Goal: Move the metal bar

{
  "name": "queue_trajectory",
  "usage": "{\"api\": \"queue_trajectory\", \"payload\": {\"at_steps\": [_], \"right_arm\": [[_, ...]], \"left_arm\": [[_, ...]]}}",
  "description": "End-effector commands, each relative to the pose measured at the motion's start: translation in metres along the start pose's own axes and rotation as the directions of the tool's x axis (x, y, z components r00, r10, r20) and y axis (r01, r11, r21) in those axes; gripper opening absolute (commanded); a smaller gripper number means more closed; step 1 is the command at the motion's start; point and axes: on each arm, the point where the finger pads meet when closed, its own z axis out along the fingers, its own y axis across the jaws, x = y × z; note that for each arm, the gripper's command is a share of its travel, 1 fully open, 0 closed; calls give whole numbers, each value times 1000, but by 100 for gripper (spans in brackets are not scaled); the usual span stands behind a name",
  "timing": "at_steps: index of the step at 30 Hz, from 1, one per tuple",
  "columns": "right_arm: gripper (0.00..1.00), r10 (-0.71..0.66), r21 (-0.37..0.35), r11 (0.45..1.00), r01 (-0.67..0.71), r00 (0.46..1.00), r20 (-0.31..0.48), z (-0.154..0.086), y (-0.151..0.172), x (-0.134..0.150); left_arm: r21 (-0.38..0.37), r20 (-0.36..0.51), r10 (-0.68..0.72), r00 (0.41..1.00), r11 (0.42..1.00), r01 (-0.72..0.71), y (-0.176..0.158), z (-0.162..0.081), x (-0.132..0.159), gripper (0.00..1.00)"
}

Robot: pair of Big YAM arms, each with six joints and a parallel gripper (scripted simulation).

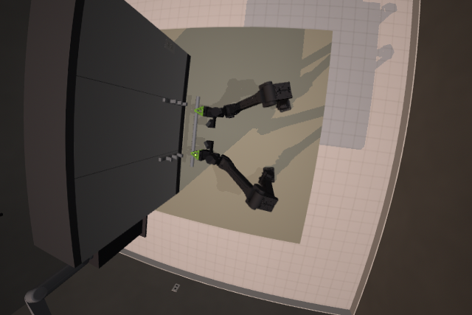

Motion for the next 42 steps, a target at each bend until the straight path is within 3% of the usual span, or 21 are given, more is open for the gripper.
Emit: {"api": "queue_trajectory", "payload": {"at_steps": [1, 42], "right_arm": [[0, 22, 80, 997, -21, 1000, -11, -9, -33, 4], [0, 22, 80, 997, -21, 1000, -11, -68, -28, 4]], "left_arm": [[-82, -13, -21, 1000, 996, 19, 36, -7, 4, 0], [-82, -13, -21, 1000, 996, 19, 28, -65, 4, 0]]}}
